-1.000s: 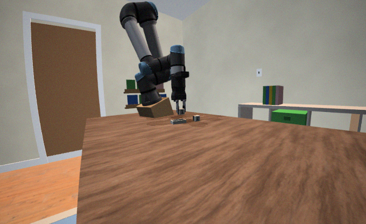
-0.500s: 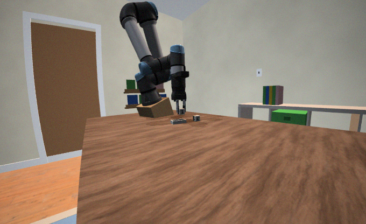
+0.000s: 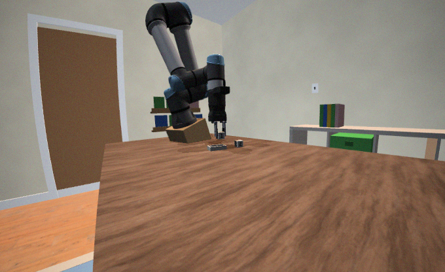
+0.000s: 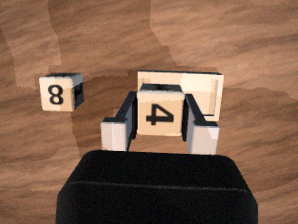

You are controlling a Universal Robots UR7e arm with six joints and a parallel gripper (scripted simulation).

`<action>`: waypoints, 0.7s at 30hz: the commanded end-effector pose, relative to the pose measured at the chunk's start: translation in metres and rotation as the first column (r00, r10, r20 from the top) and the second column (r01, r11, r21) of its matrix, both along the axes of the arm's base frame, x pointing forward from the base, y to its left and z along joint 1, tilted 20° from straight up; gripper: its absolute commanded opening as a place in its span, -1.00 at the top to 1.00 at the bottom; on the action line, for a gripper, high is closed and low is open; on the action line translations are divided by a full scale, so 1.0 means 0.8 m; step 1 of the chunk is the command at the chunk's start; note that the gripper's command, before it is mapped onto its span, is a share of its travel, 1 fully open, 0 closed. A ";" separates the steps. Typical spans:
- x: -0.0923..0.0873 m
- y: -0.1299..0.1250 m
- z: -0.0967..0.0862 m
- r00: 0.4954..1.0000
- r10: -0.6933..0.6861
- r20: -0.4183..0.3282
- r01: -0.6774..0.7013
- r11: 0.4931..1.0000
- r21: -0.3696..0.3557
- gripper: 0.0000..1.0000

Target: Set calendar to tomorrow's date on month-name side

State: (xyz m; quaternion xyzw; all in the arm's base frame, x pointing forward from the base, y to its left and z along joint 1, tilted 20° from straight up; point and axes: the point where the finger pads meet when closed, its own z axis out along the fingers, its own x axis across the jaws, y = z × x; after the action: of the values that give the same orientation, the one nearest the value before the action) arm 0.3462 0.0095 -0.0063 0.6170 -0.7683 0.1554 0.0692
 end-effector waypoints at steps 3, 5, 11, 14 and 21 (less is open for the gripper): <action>-0.002 0.000 -0.001 1.000 0.000 -0.002 0.000 1.000 0.001 -0.14; -0.002 0.000 -0.001 1.000 0.000 -0.002 0.000 1.000 0.001 -0.14; -0.004 0.000 -0.001 1.000 0.000 -0.002 0.000 1.000 0.001 -0.14; -0.005 0.000 -0.001 1.000 0.000 -0.002 0.000 1.000 0.001 -0.14; -0.004 0.000 -0.001 1.000 0.000 -0.001 0.000 1.000 0.001 -0.14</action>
State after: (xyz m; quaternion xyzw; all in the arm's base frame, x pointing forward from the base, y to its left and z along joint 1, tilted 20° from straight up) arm 0.3442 0.0098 -0.0069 0.6174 -0.7681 0.1550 0.0696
